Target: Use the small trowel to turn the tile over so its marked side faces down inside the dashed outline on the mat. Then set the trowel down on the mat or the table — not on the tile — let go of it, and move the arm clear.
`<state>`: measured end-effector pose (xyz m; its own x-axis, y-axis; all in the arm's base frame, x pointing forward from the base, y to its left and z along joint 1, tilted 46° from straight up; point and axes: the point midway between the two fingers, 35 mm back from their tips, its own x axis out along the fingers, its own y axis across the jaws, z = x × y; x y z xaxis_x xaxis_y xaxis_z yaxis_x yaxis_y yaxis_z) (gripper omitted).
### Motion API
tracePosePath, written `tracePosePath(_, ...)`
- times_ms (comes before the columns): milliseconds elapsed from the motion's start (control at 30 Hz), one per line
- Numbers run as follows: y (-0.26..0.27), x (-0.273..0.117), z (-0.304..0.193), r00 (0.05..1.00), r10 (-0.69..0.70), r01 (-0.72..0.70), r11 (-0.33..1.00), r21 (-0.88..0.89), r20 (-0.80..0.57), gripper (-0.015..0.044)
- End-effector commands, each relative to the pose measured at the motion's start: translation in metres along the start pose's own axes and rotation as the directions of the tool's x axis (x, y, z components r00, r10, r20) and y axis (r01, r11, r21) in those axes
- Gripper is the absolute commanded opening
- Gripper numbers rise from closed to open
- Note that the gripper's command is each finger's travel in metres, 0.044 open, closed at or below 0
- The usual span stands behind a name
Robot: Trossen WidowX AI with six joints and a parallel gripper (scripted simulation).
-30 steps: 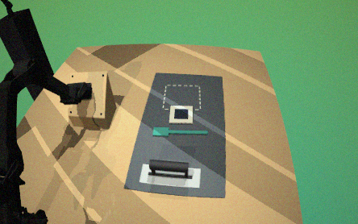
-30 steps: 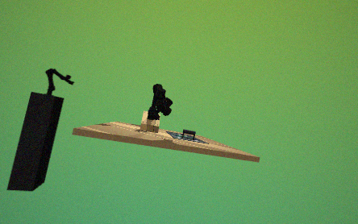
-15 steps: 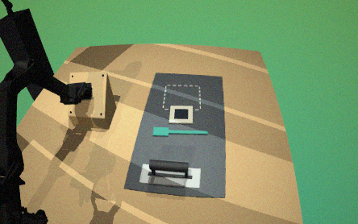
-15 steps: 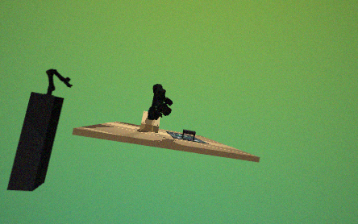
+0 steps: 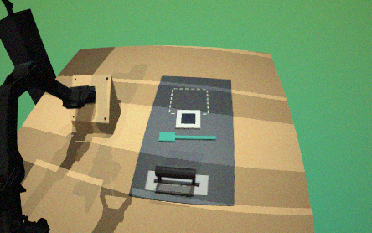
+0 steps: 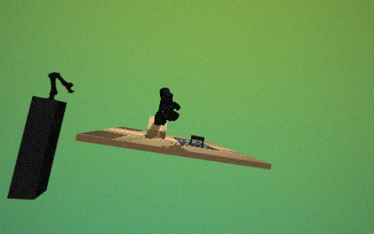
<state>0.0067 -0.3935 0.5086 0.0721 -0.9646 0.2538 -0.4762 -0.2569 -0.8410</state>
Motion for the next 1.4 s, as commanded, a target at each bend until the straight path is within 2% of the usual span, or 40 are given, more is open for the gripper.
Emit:
tracePosePath(0,0.0000,0.0000,0.0000,1.000,0.000,0.000,1.000,0.000,0.000,0.0000)
tracePosePath(267,0.0000,0.0000,0.0000,1.000,0.000,0.000,1.000,0.000,0.000,0.0000)
tracePosePath(400,0.0000,0.0000,0.0000,1.000,0.000,0.000,1.000,0.000,0.000,0.0100)
tracePosePath(1100,0.0000,0.0000,0.0000,1.000,0.000,0.000,1.000,0.000,0.000,0.0100)
tracePosePath(1233,0.0000,0.0000,0.0000,1.000,0.000,0.000,1.000,0.000,0.000,0.0000)
tracePosePath(1367,0.0000,0.0000,0.0000,1.000,0.000,0.000,1.000,0.000,0.000,0.0000)
